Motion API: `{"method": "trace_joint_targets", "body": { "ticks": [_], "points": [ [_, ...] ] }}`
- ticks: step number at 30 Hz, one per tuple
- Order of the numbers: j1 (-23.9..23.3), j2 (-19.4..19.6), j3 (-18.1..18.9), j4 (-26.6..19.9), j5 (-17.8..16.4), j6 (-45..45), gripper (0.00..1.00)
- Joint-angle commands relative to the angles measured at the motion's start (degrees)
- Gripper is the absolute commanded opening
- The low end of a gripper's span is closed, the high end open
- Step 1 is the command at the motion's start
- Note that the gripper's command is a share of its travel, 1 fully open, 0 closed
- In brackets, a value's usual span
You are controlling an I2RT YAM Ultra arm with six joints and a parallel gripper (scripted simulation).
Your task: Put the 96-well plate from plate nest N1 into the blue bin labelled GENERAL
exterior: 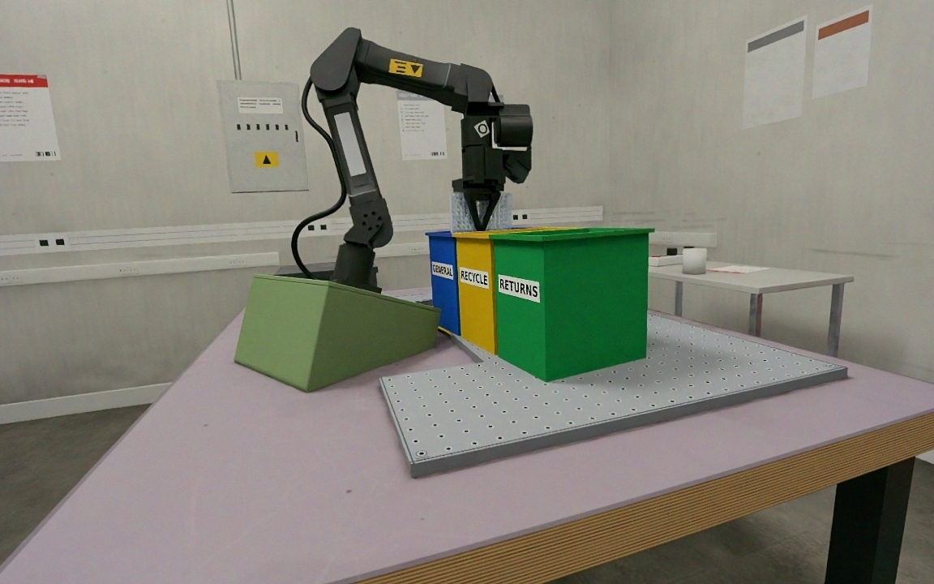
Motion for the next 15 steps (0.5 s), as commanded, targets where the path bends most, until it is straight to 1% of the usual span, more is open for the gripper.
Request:
{"method": "trace_joint_targets", "body": {
  "ticks": [1,4,6,11,13,15],
  "points": [
    [0.1,-0.1,0.0,1.5,0.3,0.6,0.00],
    [0.1,0.0,-0.6,1.6,0.2,0.7,0.00],
    [0.4,-0.7,-1.7,2.2,0.3,0.8,0.00],
    [0.6,-1.1,-1.8,3.6,0.3,1.2,0.00],
    [0.7,-0.3,-1.2,3.6,0.4,1.2,0.00],
    [0.9,0.2,-1.8,3.8,0.4,1.3,0.00]
  ]
}}
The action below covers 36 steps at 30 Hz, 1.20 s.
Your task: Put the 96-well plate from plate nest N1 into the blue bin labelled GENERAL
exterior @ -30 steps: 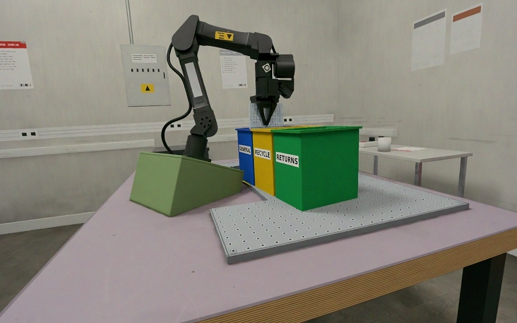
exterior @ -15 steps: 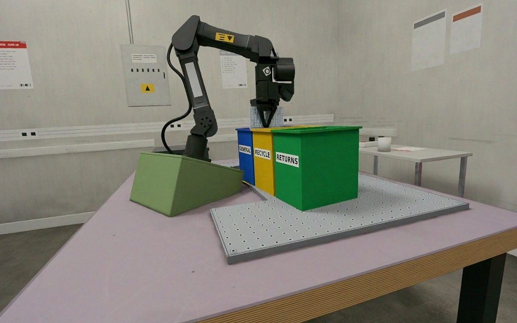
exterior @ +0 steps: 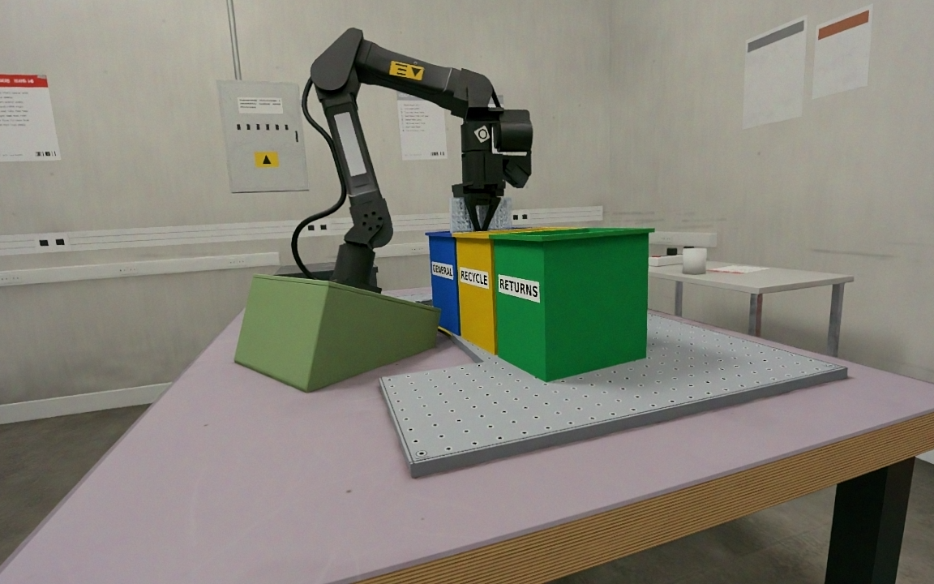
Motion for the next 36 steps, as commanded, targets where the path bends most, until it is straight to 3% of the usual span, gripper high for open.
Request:
{"method": "trace_joint_targets", "body": {
  "ticks": [1,13,17,36],
  "points": [
    [0.2,0.3,0.0,1.7,0.3,0.6,0.00],
    [0.3,-2.0,-1.2,3.2,0.3,1.1,0.00],
    [-0.1,-0.7,0.7,2.1,0.2,0.6,0.00],
    [0.3,0.0,0.8,2.2,0.3,0.9,0.00]
  ]
}}
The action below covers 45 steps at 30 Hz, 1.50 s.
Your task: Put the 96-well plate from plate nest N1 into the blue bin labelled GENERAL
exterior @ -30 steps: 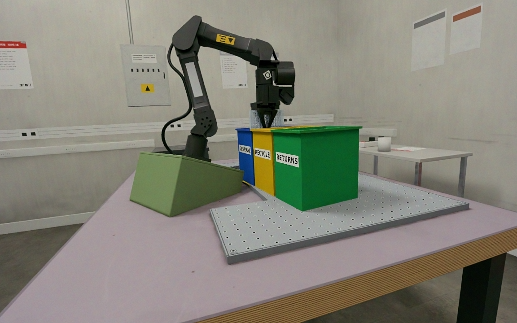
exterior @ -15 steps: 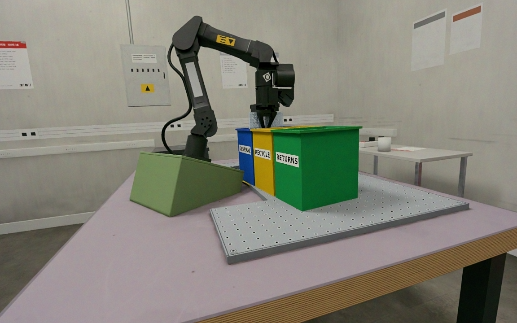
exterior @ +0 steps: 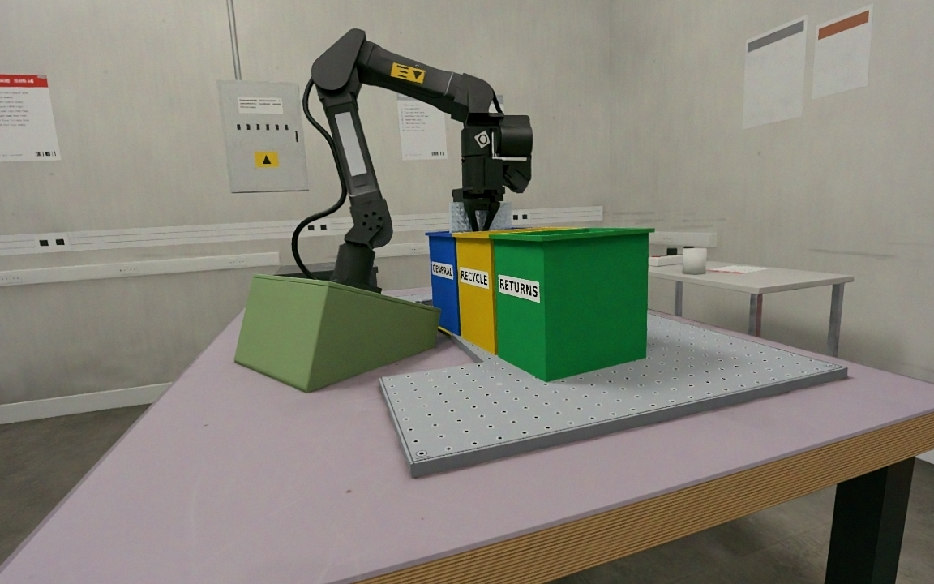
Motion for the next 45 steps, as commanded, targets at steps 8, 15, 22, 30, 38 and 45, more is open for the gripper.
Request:
{"method": "trace_joint_targets", "body": {
  "ticks": [8,15,22,30,38,45],
  "points": [
    [0.0,-0.1,2.6,0.5,0.2,0.4,0.00],
    [0.1,0.2,2.6,0.6,0.2,0.5,0.00],
    [0.2,0.4,2.6,0.6,0.2,0.5,0.00],
    [0.0,0.4,2.7,0.7,0.2,0.5,0.99],
    [0.0,0.4,2.7,0.7,0.2,0.5,0.99],
    [0.0,0.4,2.7,0.7,0.2,0.5,0.99]
  ]
}}
